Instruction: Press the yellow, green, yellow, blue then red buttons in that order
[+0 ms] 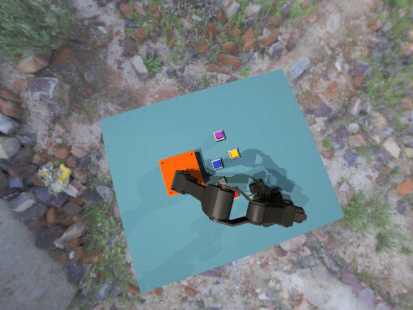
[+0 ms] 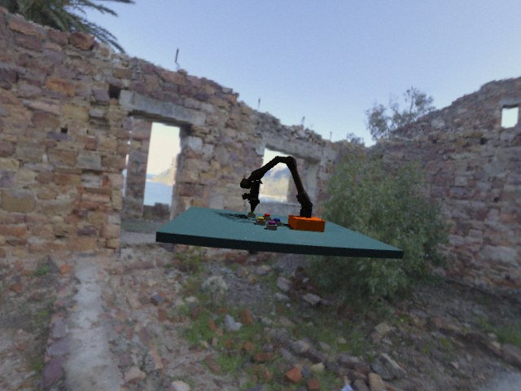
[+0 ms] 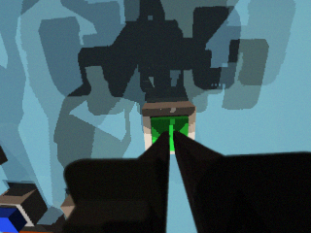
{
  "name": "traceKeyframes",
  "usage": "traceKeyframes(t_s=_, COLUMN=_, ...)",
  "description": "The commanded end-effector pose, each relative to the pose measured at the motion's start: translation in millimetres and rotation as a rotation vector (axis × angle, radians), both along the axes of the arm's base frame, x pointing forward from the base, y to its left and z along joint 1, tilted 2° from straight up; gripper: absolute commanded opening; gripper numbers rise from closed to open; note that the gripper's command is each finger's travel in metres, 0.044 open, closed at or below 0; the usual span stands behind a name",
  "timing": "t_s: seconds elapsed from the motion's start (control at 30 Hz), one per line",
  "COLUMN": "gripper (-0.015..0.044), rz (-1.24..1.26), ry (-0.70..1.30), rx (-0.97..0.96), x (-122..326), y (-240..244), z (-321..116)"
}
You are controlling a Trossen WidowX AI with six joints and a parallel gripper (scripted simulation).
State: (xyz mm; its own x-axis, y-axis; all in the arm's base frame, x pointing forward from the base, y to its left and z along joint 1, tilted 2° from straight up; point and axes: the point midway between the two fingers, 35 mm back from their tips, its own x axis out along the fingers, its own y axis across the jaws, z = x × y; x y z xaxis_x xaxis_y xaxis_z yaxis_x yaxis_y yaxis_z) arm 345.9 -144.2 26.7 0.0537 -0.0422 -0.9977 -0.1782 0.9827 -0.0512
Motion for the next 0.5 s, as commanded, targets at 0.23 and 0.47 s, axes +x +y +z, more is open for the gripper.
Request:
traceKeyframes(t_s=0.23, gripper=0.002, rz=0.005, ry=-0.001, rx=0.003, x=-1.6, y=1.6, z=32.4)
traceKeyframes(t_s=0.47, gripper=0.002, rz=0.005, ry=-0.001, rx=0.003, x=-4.8, y=3.9, z=94.0)
